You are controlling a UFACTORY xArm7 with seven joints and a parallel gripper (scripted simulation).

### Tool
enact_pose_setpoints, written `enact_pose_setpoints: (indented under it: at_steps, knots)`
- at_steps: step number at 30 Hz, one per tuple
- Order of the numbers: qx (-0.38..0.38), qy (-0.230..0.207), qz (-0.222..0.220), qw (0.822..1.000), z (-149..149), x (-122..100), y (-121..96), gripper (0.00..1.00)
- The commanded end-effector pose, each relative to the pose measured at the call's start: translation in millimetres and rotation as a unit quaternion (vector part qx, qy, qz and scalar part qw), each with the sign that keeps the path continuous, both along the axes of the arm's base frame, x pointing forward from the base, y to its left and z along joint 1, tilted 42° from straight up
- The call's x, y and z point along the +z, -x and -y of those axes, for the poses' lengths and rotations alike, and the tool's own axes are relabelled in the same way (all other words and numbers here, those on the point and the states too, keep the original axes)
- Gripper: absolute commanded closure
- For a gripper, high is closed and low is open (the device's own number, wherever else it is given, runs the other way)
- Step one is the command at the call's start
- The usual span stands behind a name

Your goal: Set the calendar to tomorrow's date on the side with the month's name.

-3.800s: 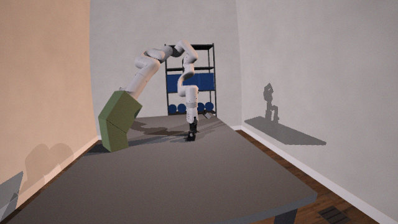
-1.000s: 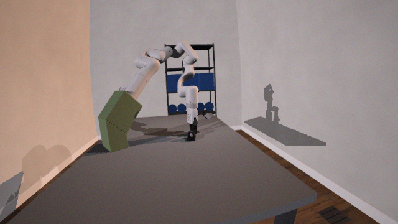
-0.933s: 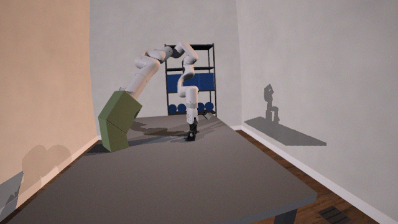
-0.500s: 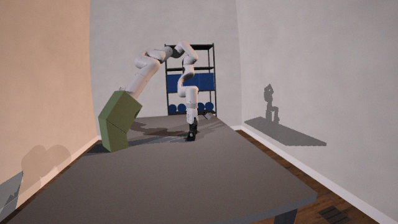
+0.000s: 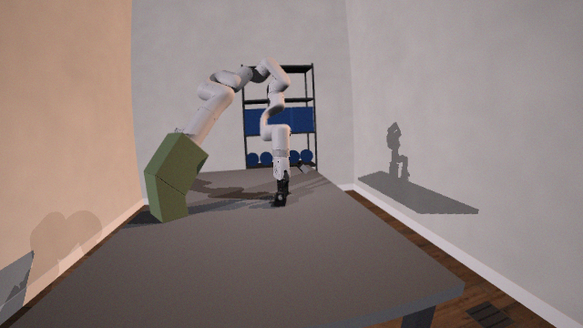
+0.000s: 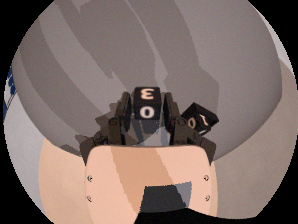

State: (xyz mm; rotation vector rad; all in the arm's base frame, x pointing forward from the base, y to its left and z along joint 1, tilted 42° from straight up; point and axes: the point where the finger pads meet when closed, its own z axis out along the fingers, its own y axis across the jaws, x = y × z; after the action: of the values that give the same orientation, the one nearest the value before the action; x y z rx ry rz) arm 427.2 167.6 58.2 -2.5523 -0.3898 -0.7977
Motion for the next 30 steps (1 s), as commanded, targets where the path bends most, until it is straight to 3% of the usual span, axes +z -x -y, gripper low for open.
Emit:
enact_pose_setpoints:
  at_steps: [1, 15, 25, 26, 30]
  knots:
    - [-0.001, 0.0, 0.0, 1.0, 9.8, 14.8, 8.5, 0.51]
    - [-0.001, 0.0, 0.0, 1.0, 36.8, 56.1, 35.0, 0.51]
    - [-0.001, 0.0, 0.0, 1.0, 40.4, 61.7, 38.4, 0.51]
    - [-0.001, 0.0, 0.0, 1.0, 40.4, 61.7, 38.4, 0.0]
    - [-0.001, 0.0, 0.0, 1.0, 40.4, 61.7, 38.4, 0.0]
